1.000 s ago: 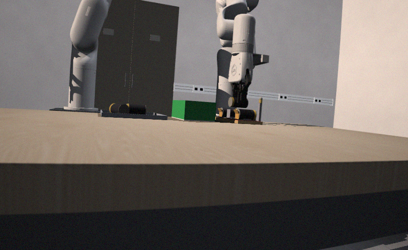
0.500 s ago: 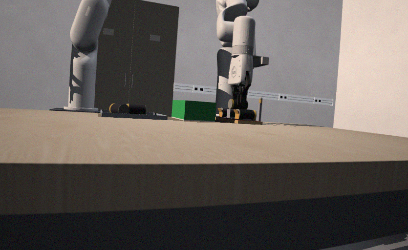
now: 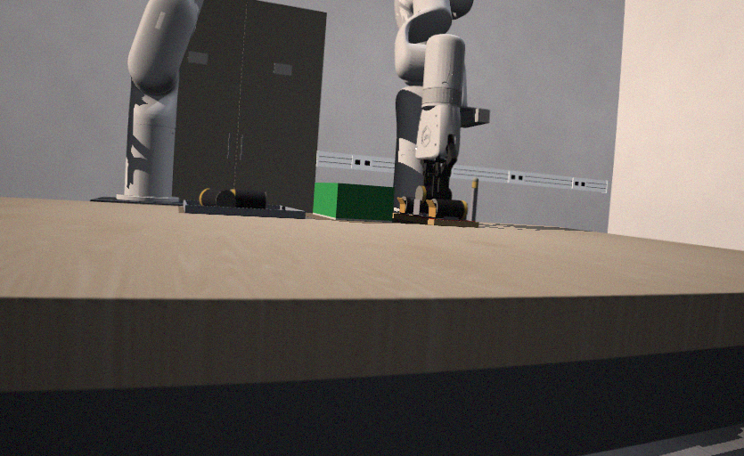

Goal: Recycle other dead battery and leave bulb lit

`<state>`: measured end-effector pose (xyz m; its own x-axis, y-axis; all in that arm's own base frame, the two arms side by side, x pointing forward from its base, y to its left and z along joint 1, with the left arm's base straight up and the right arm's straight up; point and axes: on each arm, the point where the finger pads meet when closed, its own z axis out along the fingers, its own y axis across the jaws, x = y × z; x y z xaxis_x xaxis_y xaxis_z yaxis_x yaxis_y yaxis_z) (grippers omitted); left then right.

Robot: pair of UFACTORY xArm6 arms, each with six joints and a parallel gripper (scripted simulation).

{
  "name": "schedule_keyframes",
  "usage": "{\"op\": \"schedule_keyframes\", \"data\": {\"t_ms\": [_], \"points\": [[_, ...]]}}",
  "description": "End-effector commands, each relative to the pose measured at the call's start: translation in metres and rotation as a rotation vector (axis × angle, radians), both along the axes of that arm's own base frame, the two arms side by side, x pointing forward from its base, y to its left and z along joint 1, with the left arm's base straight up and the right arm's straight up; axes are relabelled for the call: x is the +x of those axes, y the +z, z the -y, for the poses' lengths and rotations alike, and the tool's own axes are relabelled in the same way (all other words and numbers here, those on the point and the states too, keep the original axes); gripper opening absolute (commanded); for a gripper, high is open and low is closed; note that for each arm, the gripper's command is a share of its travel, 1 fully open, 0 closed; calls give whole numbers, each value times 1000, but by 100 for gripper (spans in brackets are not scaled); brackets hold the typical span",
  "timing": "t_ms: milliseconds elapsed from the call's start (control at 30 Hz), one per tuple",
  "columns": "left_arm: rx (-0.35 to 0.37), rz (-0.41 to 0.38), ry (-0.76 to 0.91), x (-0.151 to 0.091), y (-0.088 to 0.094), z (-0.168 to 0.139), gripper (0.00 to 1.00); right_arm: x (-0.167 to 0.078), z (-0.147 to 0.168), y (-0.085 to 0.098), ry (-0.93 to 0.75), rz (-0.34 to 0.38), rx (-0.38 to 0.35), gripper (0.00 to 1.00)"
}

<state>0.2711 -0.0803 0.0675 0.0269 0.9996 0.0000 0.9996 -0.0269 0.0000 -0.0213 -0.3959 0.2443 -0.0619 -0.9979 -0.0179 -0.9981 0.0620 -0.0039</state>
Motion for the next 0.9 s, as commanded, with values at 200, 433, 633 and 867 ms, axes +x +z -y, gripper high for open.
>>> {"op": "schedule_keyframes", "data": {"t_ms": [200,433,633,867], "points": [[-7,15,7,5,-12,1,28,0,4,6,9,-5,-18,100],[-7,15,7,5,-17,1,28,0,4,6,9,-5,-18,100],[-7,15,7,5,-18,1,28,0,4,6,9,-5,-18,100],[-7,15,7,5,-18,1,28,0,4,6,9,-5,-18,100]]}}
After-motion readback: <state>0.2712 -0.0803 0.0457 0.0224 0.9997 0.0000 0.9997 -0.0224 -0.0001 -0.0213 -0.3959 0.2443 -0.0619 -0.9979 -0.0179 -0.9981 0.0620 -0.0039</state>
